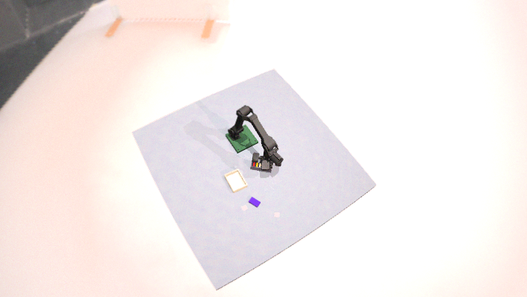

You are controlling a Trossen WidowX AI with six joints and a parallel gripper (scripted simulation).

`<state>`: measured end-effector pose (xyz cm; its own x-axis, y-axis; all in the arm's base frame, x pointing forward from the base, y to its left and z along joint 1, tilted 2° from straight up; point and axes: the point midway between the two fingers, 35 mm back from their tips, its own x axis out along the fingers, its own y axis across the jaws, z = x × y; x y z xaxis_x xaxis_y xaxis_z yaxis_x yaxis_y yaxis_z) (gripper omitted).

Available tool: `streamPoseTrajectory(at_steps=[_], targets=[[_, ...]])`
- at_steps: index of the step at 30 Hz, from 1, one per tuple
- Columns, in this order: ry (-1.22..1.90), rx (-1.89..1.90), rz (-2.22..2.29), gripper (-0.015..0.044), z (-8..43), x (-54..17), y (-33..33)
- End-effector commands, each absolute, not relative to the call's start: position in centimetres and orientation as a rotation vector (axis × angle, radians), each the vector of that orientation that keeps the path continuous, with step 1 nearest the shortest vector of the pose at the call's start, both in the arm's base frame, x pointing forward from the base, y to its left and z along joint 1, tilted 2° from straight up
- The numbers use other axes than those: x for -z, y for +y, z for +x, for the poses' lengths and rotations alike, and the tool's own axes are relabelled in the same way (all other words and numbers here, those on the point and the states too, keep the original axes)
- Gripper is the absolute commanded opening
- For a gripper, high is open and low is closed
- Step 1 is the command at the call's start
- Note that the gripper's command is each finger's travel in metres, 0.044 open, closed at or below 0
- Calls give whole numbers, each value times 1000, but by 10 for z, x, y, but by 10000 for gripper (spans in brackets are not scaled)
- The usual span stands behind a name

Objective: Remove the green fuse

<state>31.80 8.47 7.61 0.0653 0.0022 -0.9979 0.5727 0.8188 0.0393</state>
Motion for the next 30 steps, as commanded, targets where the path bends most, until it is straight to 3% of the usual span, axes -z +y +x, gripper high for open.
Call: streamPoseTrajectory(at_steps=[1,18,30], targets=[[1458,456,495,74,318,-74,85],[1458,456,495,74,318,-66,85],[1455,457,492,0,319,-67,85]])
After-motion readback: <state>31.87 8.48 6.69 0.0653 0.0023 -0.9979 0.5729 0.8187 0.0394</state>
